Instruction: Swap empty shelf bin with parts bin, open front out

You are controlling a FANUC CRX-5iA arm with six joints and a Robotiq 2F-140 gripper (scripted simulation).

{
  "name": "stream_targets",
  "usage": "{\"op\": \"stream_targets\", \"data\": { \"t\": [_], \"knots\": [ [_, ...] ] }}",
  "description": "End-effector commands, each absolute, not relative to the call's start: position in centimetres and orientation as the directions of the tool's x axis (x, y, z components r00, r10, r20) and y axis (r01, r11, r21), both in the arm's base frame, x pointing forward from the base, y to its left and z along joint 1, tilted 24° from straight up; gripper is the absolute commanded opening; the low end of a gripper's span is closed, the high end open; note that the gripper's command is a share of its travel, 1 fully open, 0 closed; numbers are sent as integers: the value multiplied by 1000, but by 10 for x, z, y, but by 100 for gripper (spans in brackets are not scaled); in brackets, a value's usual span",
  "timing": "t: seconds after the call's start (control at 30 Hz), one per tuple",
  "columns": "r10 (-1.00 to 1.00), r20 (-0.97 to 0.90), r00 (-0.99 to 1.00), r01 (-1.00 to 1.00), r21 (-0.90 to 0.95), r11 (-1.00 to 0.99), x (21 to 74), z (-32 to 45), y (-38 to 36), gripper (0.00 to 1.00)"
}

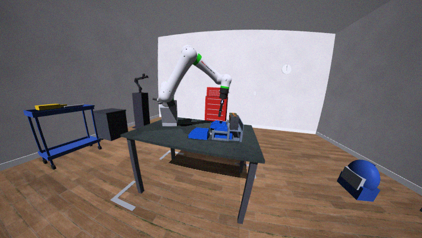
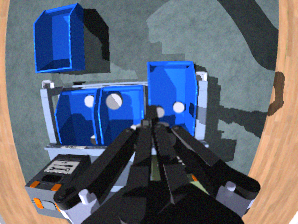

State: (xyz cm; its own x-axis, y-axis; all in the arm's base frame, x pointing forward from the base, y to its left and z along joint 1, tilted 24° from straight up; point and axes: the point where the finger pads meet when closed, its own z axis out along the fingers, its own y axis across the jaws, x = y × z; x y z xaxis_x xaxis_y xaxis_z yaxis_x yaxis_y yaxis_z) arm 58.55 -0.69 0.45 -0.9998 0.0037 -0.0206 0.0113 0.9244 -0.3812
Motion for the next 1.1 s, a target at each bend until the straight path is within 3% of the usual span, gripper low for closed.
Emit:
{"op": "stream_targets", "data": {
  "t": [0.0, 0.23, 0.57, 0.7, 0.73, 1.07],
  "knots": [
    [-18, -14, -1000, -11, -382, 924, 585, 5, -6, 10],
    [-119, 25, -993, -119, -382, 916, 583, 4, -5, 10],
    [-561, 204, -802, -596, -332, 731, 571, -2, 0, 10],
    [-632, 235, -738, -673, -314, 669, 567, -4, 2, 10],
    [-727, 278, -628, -777, -277, 565, 565, -5, 3, 10],
    [-900, 392, -189, -980, -139, 145, 540, -17, 11, 10]
  ]
}}
